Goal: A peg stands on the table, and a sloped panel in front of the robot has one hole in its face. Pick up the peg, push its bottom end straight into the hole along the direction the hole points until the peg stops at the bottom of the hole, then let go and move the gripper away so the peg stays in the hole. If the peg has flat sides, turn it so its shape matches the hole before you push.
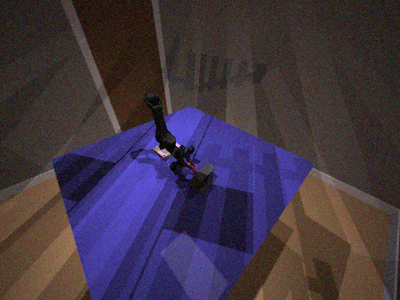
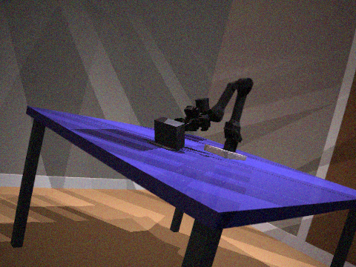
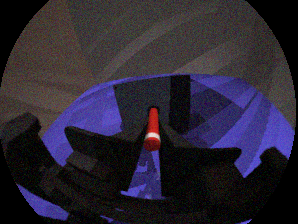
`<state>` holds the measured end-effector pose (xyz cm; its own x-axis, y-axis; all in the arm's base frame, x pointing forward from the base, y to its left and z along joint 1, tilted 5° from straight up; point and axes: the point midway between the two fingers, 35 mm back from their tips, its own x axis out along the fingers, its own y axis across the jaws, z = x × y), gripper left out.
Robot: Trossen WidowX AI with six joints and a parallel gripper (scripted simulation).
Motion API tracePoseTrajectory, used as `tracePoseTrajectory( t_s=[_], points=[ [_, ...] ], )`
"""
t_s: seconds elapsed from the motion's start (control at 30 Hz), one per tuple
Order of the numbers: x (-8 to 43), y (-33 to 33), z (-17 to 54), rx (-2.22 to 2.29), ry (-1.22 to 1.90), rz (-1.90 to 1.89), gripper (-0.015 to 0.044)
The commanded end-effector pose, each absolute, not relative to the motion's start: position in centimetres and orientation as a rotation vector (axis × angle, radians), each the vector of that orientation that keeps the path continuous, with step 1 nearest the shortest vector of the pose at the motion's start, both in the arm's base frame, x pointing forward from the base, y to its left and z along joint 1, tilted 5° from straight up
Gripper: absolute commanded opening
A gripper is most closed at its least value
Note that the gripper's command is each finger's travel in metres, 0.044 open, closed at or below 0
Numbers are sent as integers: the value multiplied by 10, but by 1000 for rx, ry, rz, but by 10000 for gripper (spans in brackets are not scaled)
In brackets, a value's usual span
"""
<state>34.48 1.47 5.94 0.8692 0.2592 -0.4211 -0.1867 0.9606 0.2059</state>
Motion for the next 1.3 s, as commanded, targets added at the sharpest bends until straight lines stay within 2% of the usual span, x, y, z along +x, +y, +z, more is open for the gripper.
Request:
tracePoseTrajectory(
  t_s=[0.0,1.27],
  points=[
    [348,15,59,165,459,230,0],
    [364,20,51,165,458,231,0]
  ],
)
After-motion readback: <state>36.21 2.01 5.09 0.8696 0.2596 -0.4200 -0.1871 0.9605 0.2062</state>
